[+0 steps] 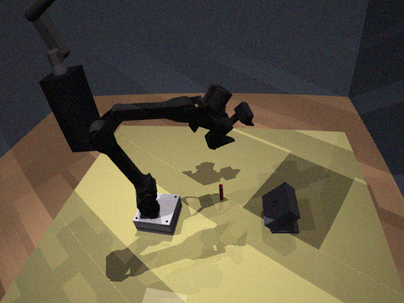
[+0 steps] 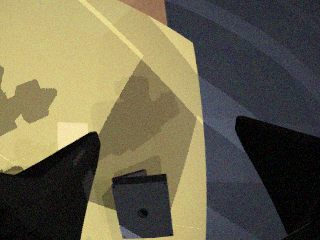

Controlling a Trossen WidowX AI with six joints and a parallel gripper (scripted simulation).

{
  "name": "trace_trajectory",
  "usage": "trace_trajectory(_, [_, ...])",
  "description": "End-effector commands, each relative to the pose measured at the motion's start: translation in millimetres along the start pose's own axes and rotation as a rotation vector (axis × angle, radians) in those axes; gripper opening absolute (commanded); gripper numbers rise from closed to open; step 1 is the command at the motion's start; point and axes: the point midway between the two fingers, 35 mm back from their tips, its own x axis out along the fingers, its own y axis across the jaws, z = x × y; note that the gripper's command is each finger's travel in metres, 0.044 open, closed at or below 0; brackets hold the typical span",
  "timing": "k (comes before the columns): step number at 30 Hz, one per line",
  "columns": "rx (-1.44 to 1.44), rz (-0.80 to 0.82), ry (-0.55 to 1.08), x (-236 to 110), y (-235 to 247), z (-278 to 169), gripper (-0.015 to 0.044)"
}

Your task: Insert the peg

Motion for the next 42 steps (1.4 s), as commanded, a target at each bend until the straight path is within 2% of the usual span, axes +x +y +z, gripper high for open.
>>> trace_trajectory(1, [-0.081, 0.066, 0.038, 9, 13, -9, 0.044])
trace_trajectory(22, [-0.52, 0.474, 0.104, 38, 87, -50, 0.044])
trace_trajectory(42, [-0.942, 0.921, -0.046, 38, 157, -77, 0.044])
